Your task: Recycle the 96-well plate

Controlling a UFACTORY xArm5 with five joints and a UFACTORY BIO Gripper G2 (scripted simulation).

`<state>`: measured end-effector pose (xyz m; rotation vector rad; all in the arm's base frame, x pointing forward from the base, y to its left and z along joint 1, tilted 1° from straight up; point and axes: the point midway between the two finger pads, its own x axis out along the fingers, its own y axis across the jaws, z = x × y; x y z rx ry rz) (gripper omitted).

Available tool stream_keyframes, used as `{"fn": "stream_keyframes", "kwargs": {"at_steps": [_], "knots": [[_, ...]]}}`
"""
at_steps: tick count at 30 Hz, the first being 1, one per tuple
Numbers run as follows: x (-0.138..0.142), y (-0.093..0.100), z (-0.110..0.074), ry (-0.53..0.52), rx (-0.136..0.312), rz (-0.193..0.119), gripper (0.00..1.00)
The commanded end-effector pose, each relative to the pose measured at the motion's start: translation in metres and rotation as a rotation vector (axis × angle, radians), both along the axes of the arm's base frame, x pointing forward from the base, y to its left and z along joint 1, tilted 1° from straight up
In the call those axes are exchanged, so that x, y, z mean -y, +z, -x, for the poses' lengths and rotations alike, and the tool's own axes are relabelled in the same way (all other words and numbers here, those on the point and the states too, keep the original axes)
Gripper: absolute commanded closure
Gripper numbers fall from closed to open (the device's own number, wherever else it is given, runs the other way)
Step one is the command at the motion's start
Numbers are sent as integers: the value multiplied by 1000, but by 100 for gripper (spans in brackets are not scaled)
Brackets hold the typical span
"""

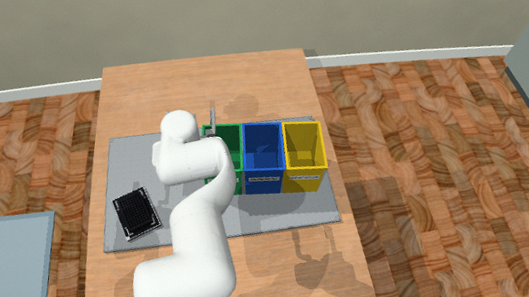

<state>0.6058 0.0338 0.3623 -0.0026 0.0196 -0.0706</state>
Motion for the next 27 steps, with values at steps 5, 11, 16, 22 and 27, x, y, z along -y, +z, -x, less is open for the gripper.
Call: {"fn": "stream_keyframes", "kwargs": {"at_steps": [5,11,16,22,27], "knots": [[17,1,25,43,18,-2,63],[24,-5,38,57,23,-11,63],[28,-29,45,57,23,-11,63],[31,-48,51,57,23,-11,63],[35,-72,58,57,23,-11,63]]}}
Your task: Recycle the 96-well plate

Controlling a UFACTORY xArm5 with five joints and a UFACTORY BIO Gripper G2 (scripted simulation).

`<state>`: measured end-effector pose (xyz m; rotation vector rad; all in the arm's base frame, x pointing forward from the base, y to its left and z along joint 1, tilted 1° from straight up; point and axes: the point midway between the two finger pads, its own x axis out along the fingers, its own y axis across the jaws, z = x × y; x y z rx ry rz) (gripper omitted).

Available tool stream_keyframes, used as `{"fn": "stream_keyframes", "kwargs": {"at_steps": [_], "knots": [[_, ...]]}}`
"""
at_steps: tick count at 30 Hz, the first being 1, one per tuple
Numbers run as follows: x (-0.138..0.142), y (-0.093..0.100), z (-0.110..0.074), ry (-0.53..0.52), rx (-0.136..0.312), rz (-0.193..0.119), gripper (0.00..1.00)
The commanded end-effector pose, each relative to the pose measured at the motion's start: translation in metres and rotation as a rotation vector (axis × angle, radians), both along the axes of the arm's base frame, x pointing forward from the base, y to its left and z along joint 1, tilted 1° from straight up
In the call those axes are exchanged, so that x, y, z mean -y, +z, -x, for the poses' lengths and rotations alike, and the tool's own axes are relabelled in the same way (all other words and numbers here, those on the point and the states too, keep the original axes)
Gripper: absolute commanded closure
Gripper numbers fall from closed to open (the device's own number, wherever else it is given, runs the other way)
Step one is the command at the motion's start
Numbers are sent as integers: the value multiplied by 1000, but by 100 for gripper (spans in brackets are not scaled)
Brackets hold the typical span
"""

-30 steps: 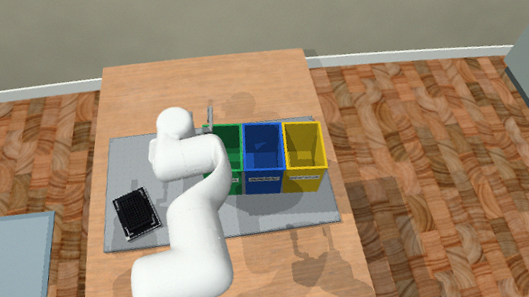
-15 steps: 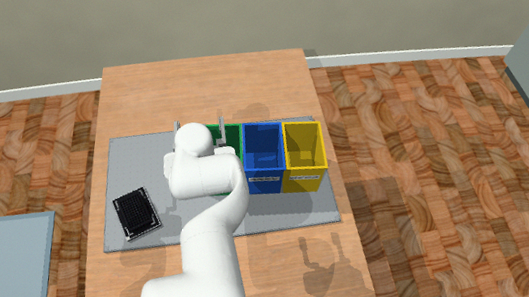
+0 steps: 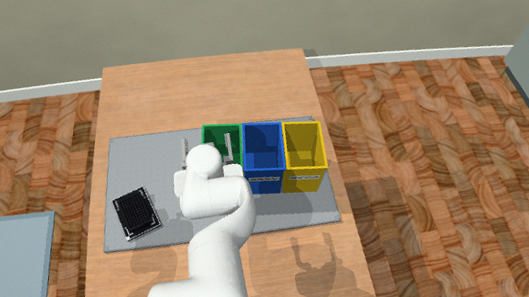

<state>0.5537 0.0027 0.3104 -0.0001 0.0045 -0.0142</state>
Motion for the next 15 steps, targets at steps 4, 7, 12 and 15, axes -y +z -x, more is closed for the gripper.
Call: {"fn": "stream_keyframes", "kwargs": {"at_steps": [4,7,12,15], "knots": [[7,-39,12,0,8,-9,63],[9,-53,16,0,8,-9,63],[11,-67,21,0,8,-9,63],[12,-74,23,0,8,-9,63]]}}
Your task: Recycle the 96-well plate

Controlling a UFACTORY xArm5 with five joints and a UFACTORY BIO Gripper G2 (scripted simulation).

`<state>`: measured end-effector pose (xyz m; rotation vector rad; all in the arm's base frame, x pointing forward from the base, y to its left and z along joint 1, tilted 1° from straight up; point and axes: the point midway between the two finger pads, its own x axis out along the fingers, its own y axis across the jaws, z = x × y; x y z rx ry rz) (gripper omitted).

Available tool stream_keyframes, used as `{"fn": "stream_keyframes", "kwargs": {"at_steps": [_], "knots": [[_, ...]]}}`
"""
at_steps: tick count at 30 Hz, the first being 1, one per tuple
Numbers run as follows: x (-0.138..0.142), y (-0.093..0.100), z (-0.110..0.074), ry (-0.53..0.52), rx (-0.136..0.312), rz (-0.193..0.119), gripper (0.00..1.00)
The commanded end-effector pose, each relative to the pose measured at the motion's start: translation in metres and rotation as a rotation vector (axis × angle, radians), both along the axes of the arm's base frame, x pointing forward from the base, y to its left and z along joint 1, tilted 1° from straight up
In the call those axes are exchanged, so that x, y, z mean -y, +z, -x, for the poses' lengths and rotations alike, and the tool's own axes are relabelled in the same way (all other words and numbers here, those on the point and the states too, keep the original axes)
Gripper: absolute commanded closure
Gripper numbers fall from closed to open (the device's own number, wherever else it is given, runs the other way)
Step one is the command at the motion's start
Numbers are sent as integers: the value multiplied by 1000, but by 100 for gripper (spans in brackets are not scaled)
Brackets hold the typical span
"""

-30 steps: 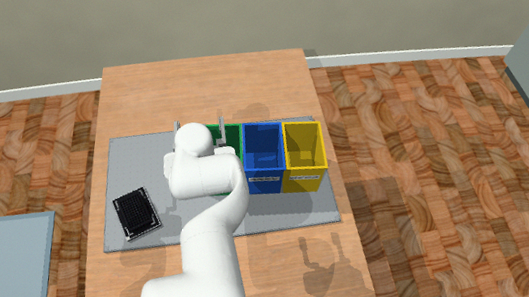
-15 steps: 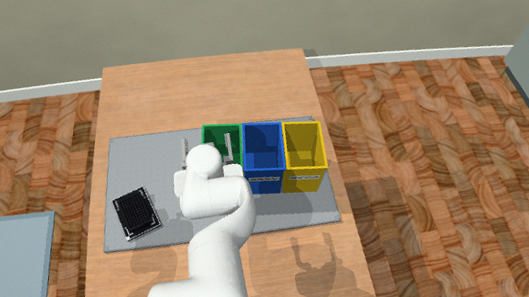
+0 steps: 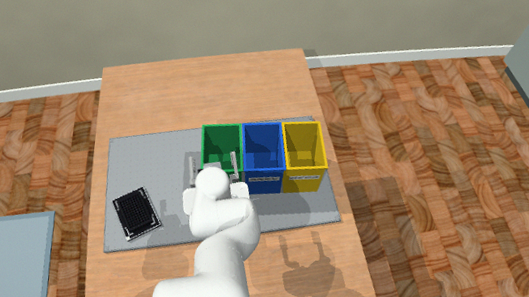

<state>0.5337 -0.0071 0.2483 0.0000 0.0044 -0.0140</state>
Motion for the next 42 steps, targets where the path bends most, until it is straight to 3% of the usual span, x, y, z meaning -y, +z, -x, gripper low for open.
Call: {"fn": "stream_keyframes", "kwargs": {"at_steps": [1,14,25,42], "knots": [[2,-12,3,0,7,-9,63],[2,-12,3,0,7,-9,63],[-52,-23,0,363,9,-9,63],[-125,-38,-5,363,9,-9,63]]}}
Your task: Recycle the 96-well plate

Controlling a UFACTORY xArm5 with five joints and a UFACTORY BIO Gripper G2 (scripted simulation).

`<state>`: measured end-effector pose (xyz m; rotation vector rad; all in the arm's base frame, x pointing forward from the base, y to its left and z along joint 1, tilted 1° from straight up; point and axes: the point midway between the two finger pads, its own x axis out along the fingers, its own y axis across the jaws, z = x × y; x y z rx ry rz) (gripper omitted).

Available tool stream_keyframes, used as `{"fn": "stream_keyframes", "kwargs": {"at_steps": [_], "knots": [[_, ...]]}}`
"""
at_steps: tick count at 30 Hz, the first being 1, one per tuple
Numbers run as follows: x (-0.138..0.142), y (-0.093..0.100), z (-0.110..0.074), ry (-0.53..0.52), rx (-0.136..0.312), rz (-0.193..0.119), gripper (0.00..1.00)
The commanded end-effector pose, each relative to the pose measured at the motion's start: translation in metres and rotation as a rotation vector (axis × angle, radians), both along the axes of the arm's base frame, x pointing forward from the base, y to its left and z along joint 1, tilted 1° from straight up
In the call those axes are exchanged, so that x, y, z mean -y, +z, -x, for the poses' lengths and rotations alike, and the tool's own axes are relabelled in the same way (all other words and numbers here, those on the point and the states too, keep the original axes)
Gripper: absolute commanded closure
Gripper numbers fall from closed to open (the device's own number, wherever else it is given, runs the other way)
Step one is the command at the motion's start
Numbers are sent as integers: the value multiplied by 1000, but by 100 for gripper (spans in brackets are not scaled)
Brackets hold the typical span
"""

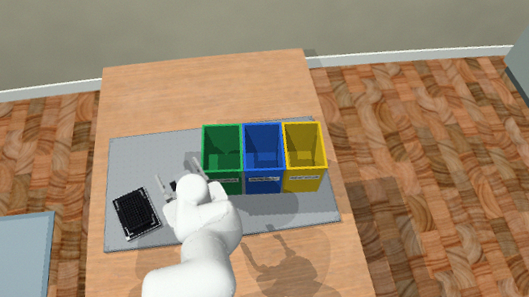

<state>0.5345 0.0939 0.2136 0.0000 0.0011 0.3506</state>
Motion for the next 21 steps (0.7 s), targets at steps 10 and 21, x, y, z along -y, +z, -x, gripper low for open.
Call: {"fn": "stream_keyframes", "kwargs": {"at_steps": [10,21], "knots": [[-63,-11,-6,-1,4,-10,63],[-107,-20,-9,-1,4,-10,63]]}}
